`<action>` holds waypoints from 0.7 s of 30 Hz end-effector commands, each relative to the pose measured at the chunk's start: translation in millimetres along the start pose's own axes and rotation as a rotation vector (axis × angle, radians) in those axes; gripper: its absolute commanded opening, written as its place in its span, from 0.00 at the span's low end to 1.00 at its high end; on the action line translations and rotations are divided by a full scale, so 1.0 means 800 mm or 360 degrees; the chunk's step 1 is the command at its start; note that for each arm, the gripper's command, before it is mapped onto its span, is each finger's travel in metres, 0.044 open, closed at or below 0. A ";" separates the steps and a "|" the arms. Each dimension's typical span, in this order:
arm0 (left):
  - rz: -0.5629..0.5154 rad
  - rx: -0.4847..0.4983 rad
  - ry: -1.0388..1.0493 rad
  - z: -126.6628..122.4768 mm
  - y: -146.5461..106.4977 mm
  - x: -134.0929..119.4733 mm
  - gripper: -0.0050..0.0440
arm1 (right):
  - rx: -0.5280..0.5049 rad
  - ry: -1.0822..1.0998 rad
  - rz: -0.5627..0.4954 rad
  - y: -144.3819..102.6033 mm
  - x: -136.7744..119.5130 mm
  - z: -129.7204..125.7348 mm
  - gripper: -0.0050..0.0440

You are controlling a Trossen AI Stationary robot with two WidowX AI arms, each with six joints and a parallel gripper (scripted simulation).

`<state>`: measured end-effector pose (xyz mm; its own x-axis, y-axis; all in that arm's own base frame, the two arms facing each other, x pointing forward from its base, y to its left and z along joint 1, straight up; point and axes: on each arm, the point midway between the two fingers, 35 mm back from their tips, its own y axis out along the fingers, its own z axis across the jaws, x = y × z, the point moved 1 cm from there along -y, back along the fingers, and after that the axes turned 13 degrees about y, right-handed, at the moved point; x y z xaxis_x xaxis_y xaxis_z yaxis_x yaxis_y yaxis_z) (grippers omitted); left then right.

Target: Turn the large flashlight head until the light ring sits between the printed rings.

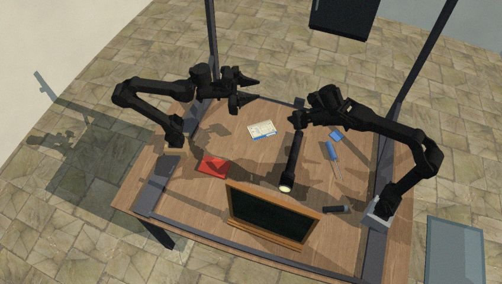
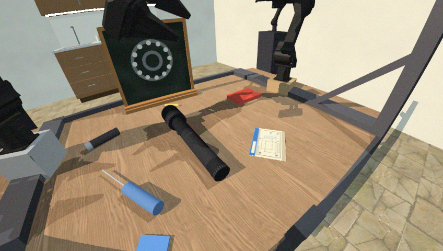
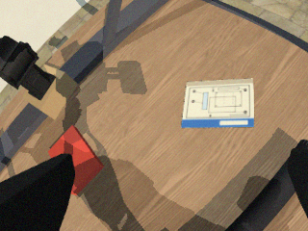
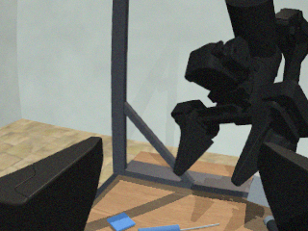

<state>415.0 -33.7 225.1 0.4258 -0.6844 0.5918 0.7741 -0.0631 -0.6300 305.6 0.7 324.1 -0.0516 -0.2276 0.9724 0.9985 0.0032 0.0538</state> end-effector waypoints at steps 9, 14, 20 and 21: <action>0.0309 -0.0390 0.0392 -0.036 0.070 -0.008 1.00 | 0.0002 0.0000 -0.0033 -0.001 0.010 0.001 0.73; 0.0452 -0.0623 0.0587 -0.062 0.103 -0.022 1.00 | 0.0002 0.0000 -0.0033 -0.001 0.010 0.001 0.73; 0.0551 -0.0819 0.0740 -0.084 0.126 -0.035 1.00 | 0.0002 0.0000 -0.0033 -0.001 0.010 0.001 0.73; 0.0574 -0.0870 0.0778 -0.090 0.131 -0.038 1.00 | 0.0002 0.0000 -0.0033 -0.001 0.010 0.001 0.73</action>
<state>445.8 -67.4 106.0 0.3008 -0.9456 0.1243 0.2690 -0.0409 -0.9623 305.6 0.7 324.1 -0.0516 -0.2276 0.9724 0.9985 0.0032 0.0538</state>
